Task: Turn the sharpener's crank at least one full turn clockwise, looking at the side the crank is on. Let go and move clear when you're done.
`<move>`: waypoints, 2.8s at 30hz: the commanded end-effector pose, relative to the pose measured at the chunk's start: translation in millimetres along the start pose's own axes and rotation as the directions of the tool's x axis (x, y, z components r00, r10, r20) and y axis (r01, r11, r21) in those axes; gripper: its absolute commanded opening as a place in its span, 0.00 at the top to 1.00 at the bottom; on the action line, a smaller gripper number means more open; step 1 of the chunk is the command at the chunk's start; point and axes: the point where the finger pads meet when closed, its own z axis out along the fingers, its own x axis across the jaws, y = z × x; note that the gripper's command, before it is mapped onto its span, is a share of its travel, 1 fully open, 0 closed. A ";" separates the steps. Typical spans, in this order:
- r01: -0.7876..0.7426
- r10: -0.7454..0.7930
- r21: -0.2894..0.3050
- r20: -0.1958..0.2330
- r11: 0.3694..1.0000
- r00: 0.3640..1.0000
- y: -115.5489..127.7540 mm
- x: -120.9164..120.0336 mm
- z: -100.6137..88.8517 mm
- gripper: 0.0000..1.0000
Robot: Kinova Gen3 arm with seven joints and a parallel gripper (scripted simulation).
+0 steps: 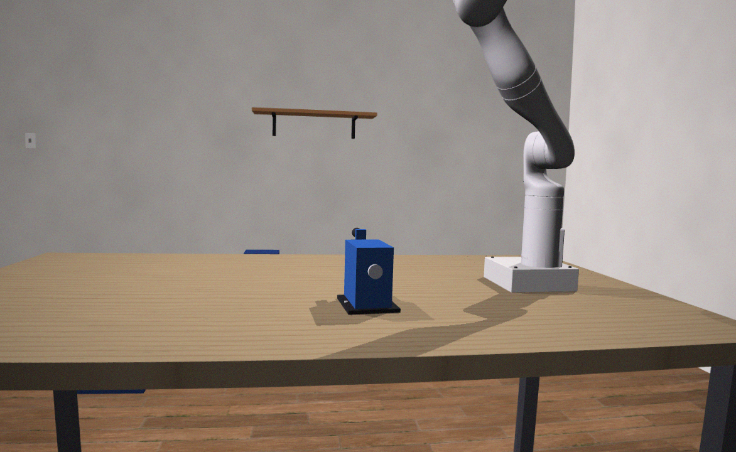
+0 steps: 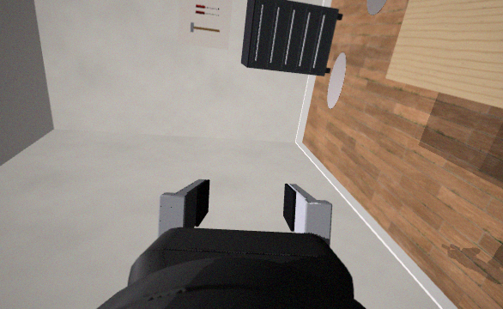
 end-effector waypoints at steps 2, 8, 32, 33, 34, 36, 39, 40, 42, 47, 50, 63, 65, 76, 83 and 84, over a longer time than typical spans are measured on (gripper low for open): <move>-0.001 0.001 0.000 0.002 1.000 1.000 -0.2 -1.0 -0.8 0.00; -0.001 0.001 0.000 0.002 1.000 1.000 -0.2 -1.0 -0.8 0.00; 0.010 -0.008 -0.043 0.033 0.999 0.999 18.2 -11.7 -14.0 0.00; 0.010 -0.008 -0.043 0.033 0.999 0.999 18.2 -11.7 -14.0 0.00; 0.010 -0.008 -0.043 0.033 0.999 0.999 18.2 -11.7 -14.0 0.00; 0.015 -0.012 -0.062 0.047 0.998 0.999 25.9 -16.2 -19.9 0.00; 0.024 -0.017 -0.096 0.073 0.995 0.997 40.5 -24.8 -31.8 0.00; 0.028 -0.019 -0.110 0.083 0.994 0.996 46.2 -28.2 -36.7 0.00; 0.037 -0.022 -0.141 0.107 0.989 0.994 58.8 -35.8 -48.2 0.00; 0.069 -0.025 -0.235 0.183 0.970 0.983 97.0 -59.1 -88.2 0.00; 0.086 -0.023 -0.279 0.221 0.957 0.975 114.3 -70.1 -109.6 0.00; 0.247 0.095 -0.573 0.501 0.782 0.860 208.4 -142.3 -307.0 0.00; 0.265 0.117 -0.595 0.524 0.759 0.844 218.5 -153.4 -348.5 0.00; 0.386 0.292 -0.703 0.639 0.597 0.712 223.1 -187.7 -520.3 0.00; 0.429 0.366 -0.726 0.660 0.538 0.656 211.8 -196.6 -583.6 0.00; 0.429 0.366 -0.726 0.660 0.538 0.656 211.8 -196.6 -583.6 0.00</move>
